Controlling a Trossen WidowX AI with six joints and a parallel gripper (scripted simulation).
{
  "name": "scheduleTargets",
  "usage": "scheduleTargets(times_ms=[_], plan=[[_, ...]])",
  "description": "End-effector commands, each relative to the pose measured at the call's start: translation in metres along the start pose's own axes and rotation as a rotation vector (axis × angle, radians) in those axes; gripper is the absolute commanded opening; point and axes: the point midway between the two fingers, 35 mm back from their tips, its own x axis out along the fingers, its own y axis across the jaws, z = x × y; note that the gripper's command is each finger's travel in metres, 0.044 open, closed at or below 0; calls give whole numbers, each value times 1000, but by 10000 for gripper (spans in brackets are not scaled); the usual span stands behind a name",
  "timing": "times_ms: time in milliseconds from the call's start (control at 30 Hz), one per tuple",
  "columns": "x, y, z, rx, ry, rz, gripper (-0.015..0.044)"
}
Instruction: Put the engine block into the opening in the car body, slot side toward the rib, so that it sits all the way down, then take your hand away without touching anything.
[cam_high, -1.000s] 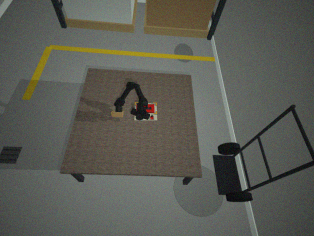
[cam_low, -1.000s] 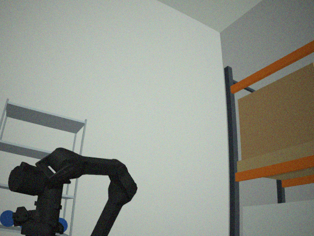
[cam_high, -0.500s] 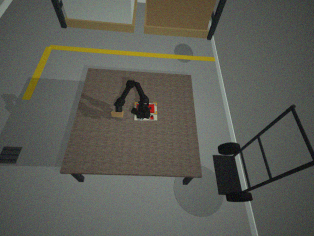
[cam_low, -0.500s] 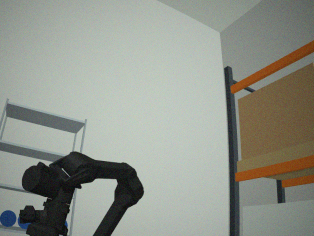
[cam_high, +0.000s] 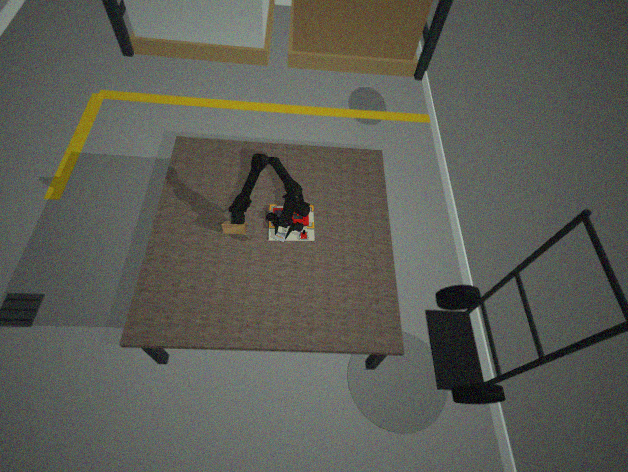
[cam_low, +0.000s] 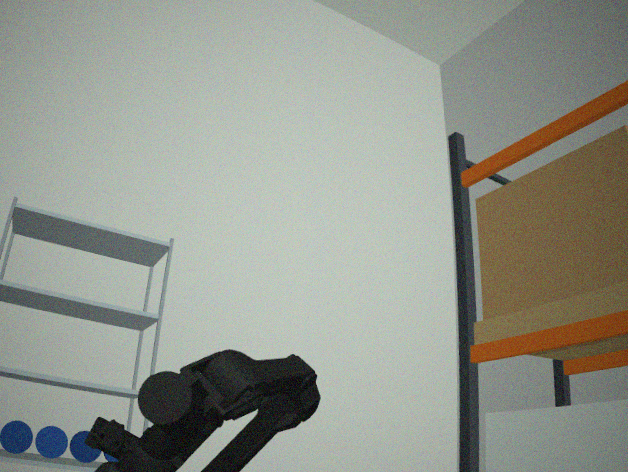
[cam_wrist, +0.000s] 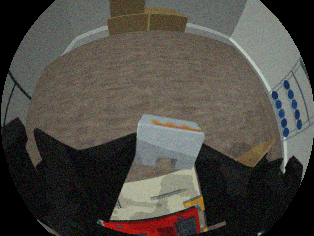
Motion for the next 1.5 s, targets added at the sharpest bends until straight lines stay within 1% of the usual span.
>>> scheduleTargets(times_ms=[0,133,300,533,1467], plan=[[2,-2,-4,6,-122,-2,0],[0,-1,-8,10,-235,13,0],[0,-1,-9,10,-246,14,0],[8,1,-21,11,-344,14,0],[49,2,-54,10,-342,14,0]])
